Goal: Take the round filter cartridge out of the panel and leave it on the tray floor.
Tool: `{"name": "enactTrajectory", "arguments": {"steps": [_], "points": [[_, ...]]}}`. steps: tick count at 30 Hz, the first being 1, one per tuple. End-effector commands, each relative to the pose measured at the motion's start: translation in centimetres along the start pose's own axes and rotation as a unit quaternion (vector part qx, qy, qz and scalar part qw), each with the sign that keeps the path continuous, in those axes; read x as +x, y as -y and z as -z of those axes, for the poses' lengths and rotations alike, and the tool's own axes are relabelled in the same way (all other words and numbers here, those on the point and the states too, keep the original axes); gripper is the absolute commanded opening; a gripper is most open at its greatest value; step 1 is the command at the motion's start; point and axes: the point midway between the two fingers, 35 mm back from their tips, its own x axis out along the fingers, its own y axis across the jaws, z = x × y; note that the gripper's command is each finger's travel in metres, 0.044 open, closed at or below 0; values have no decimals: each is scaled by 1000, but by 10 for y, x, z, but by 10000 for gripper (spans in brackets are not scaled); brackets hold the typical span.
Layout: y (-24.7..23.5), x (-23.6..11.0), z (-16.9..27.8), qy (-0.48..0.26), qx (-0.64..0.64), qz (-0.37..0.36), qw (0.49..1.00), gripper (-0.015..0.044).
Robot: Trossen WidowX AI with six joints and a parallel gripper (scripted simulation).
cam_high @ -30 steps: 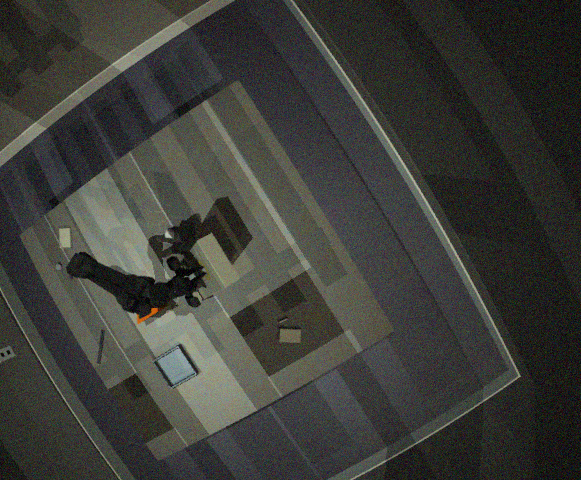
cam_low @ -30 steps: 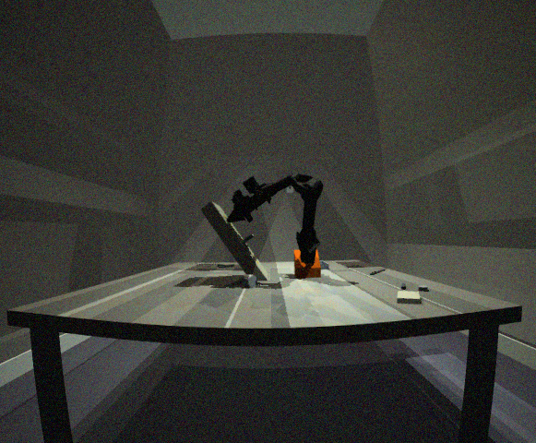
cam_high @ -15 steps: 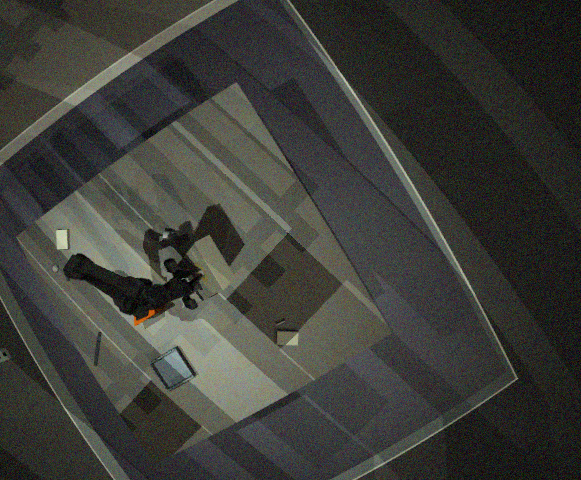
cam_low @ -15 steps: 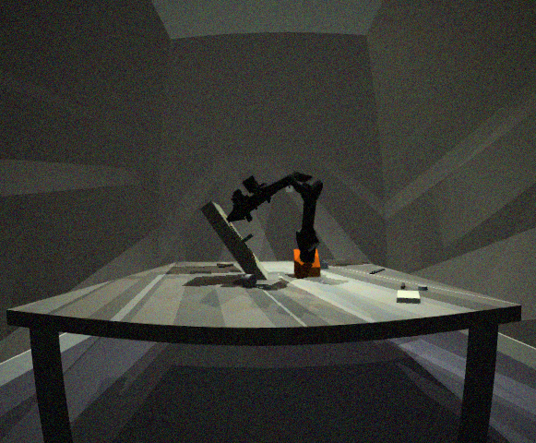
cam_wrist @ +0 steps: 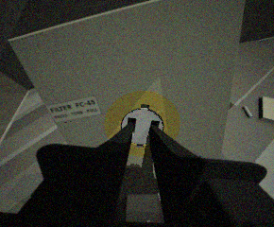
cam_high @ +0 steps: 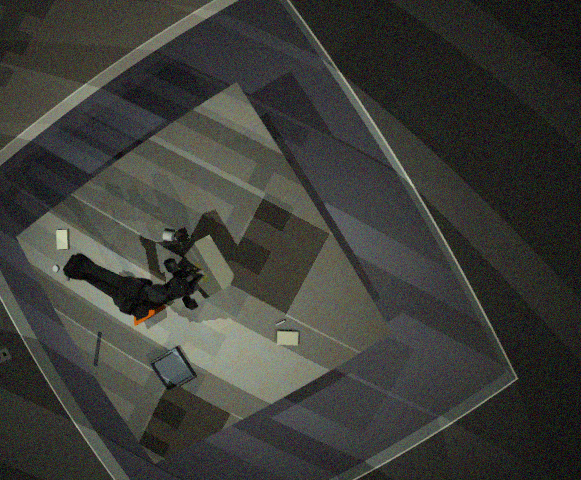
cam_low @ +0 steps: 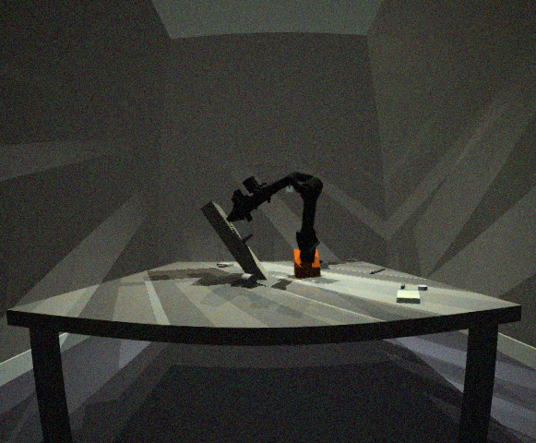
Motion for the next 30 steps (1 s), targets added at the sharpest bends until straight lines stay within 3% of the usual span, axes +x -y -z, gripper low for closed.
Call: {"name": "enactTrajectory", "arguments": {"steps": [1, 30], "points": [[1, 1, 0, 1, 2, 2, 1000, 91], [1, 13, 0, 1, 2, 2, 1000, 91]]}}
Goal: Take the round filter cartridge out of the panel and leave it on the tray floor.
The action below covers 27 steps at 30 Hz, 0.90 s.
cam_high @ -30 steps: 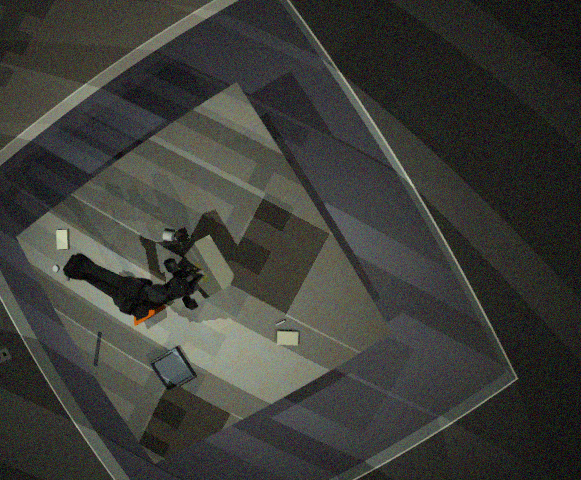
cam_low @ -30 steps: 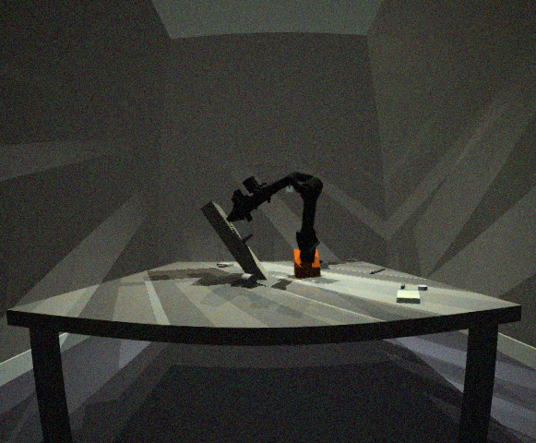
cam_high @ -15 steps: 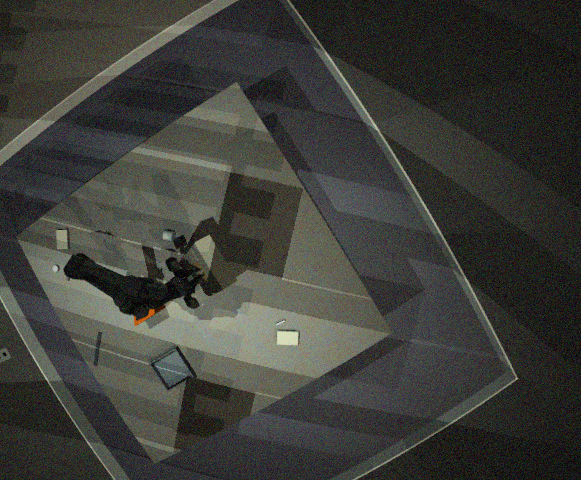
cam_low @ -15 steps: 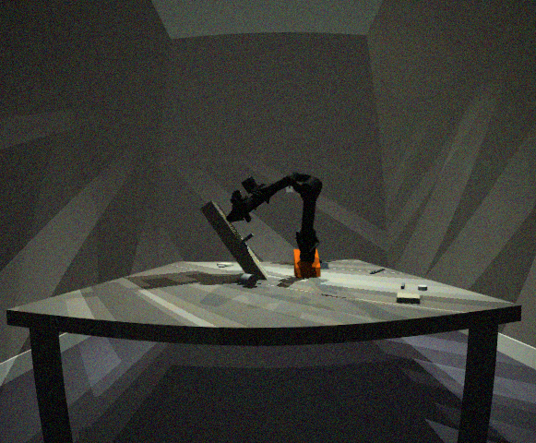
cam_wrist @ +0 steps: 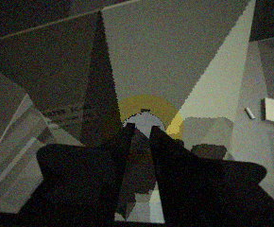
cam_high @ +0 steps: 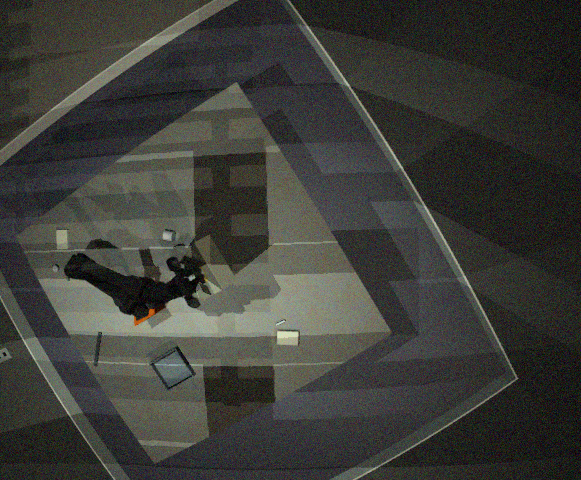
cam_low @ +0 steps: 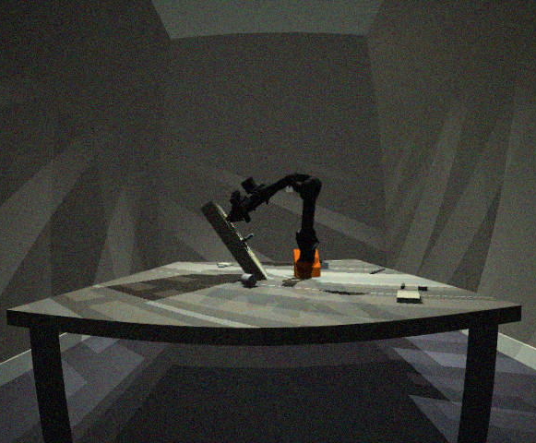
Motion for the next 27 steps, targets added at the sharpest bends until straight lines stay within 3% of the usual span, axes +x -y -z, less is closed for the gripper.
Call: {"name": "enactTrajectory", "arguments": {"steps": [1, 11, 27], "points": [[0, 0, 0, 0, 0, 0, 1000, 85], [0, 0, 0, 0, 0, 0, 1000, 0], [1, 6, 1, -2, 218, 2, 976, 0]]}}
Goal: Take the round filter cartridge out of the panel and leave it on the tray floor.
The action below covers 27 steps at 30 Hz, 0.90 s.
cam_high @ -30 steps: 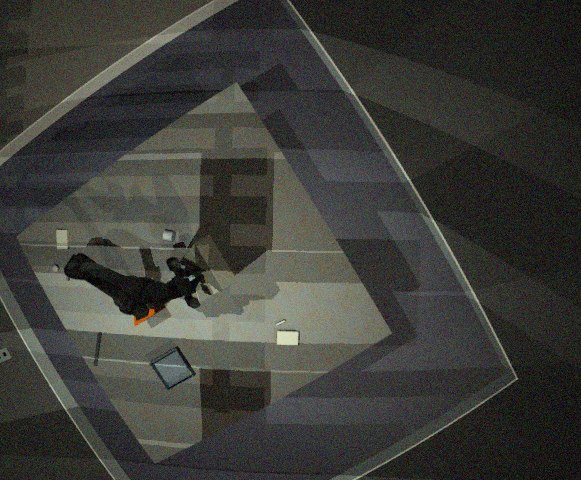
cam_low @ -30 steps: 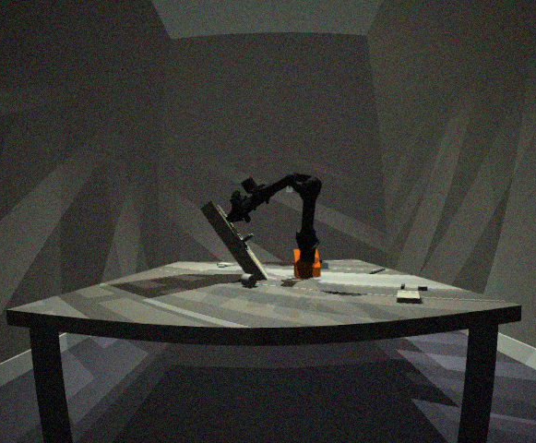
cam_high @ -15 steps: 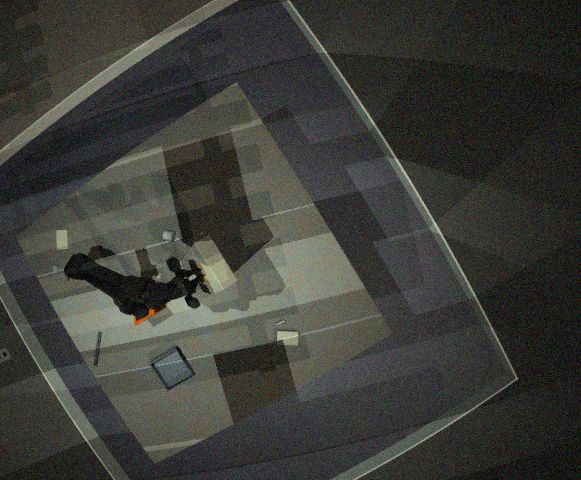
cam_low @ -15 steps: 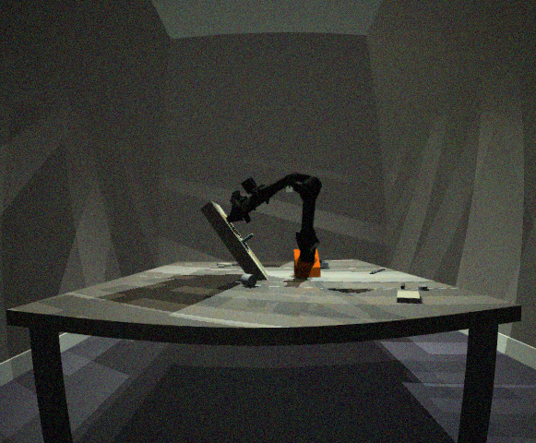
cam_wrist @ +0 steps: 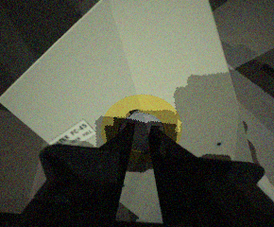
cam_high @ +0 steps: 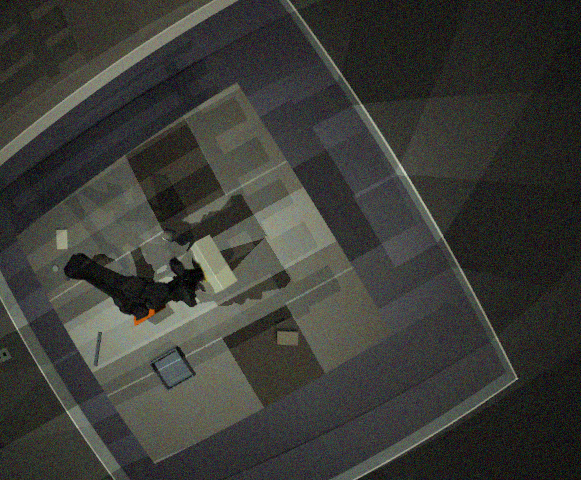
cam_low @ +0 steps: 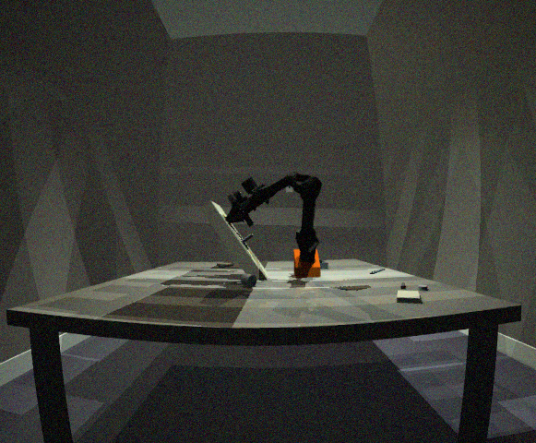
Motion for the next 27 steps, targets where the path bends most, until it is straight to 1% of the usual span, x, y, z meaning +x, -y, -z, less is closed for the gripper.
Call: {"name": "enactTrajectory", "arguments": {"steps": [1, 7, 14, 20, 27], "points": [[0, 7, 1, -4, 51, 3, 999, 0], [0, 8, 1, -3, 154, 3, 988, 0], [0, 8, 1, -3, 274, 4, 962, 0], [0, 9, 2, -2, 373, 4, 928, 0], [0, 9, 2, -2, 483, 4, 876, 0]]}}
